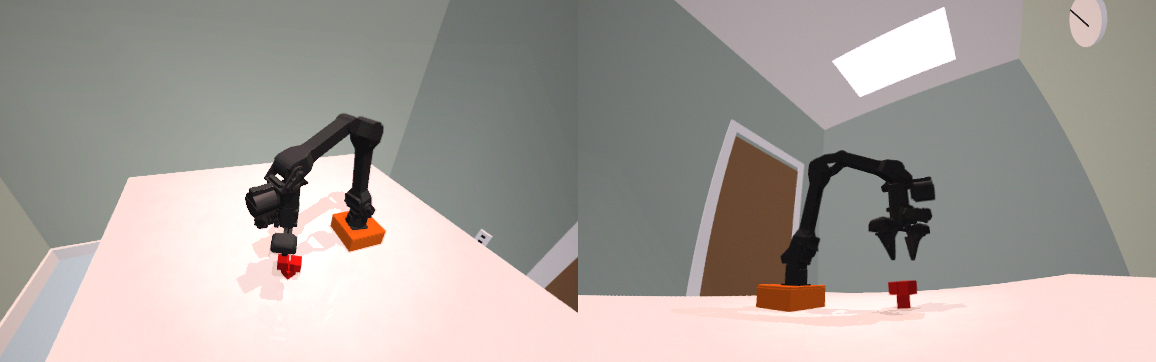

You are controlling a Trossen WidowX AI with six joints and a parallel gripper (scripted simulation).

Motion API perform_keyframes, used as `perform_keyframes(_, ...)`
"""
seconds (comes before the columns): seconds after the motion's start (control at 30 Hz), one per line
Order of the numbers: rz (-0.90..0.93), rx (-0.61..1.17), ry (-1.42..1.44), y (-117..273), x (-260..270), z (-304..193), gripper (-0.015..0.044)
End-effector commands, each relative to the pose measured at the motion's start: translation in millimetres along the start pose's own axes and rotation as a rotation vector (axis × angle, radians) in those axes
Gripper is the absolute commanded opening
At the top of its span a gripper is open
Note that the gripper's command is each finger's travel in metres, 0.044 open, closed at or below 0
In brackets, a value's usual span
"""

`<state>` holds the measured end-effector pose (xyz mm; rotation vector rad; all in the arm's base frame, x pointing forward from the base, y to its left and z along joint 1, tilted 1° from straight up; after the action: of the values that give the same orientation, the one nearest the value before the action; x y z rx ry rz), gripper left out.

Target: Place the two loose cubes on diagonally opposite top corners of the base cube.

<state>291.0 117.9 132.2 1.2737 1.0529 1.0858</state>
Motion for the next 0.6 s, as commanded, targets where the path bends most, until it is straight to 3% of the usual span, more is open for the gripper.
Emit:
perform_keyframes(0.0, 0.003, -0.006, 0.0, 6, 1, 1, 0.04)
perform_keyframes(0.2, 0.001, 0.0, 0.0, 5, 9, -6, 0.04)
perform_keyframes(0.43, 0.009, 0.007, 0.0, 7, 85, -79, 0.04)
perform_keyframes(0.57, 0.01, 0.009, 0.0, 7, 98, -98, 0.04)
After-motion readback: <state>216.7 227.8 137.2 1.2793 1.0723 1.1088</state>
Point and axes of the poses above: the point midway between the two fingers, 35 mm back from their tips, its own y axis back along the fingers, its own x axis across the jaws, z = x × y, the point moved 3 cm from there along y, back along the fingers, and after that the axes turned 6 degrees about y, right-handed, at the moved point
